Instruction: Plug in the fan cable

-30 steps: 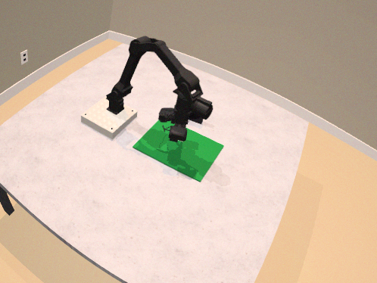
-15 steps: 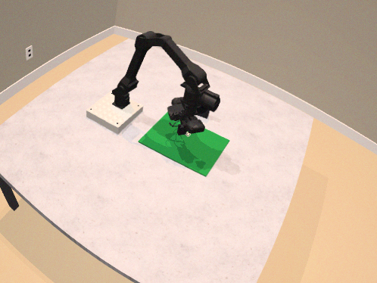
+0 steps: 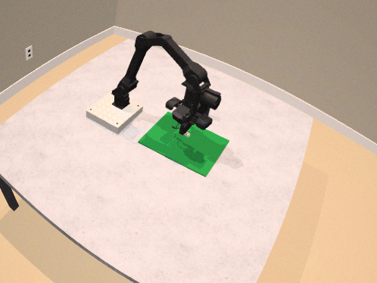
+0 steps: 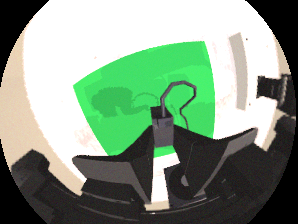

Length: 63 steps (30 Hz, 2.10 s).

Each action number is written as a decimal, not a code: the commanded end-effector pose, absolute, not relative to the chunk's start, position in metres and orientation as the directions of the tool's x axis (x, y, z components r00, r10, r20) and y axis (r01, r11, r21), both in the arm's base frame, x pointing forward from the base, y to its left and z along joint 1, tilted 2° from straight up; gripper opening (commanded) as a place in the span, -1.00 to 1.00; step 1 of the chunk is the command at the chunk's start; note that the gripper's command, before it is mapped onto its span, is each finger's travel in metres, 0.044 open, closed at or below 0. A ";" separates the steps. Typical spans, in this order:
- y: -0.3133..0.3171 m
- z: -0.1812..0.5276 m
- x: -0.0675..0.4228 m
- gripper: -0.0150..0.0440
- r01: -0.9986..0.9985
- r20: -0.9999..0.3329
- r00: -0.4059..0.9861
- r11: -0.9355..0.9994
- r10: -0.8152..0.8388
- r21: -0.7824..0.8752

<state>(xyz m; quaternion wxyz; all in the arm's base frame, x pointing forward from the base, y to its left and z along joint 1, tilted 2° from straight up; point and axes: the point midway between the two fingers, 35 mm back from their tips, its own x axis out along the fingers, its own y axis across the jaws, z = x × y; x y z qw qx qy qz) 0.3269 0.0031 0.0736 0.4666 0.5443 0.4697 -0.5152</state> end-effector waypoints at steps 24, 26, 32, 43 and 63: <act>0.027 0.074 0.323 -0.49 0.670 -0.999 0.026 0.741 0.037 0.045; 0.029 0.074 0.322 -0.49 0.617 -0.999 0.026 0.786 0.038 0.046; 0.034 0.074 0.321 -0.49 0.442 -0.999 0.026 0.896 0.038 0.046; 0.042 0.074 0.319 -0.49 0.100 -0.999 0.026 0.994 0.039 0.041; 0.047 0.075 0.313 -0.49 -0.061 -0.999 0.026 0.997 0.039 0.038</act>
